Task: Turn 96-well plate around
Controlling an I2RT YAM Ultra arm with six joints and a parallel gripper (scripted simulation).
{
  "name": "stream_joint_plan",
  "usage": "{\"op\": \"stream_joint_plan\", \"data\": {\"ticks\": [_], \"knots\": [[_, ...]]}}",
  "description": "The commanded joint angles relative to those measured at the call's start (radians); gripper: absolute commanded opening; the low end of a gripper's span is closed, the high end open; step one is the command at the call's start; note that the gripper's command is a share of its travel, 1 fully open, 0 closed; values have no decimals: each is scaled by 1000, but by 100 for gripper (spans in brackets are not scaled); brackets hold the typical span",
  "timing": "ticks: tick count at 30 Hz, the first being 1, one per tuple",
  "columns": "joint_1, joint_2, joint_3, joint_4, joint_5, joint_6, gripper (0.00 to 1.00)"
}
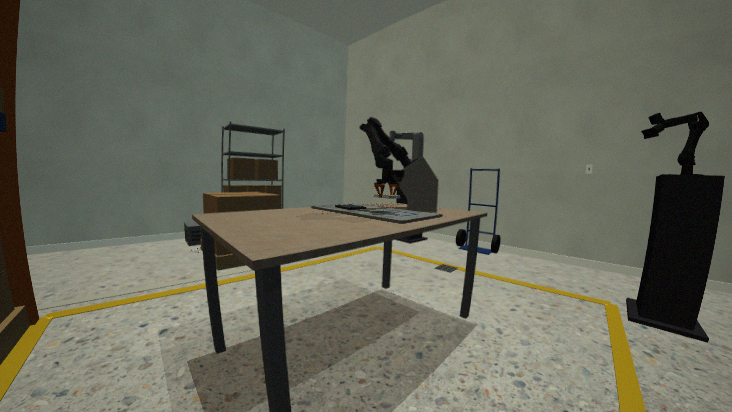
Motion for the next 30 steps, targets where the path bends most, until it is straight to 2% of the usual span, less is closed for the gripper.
{"op": "stream_joint_plan", "data": {"ticks": [1,26,30], "knots": [[-6,-38,-7,12,-9,121,0],[-179,-202,-76,28,-42,685,0],[-194,-214,-77,27,-46,734,0]]}}
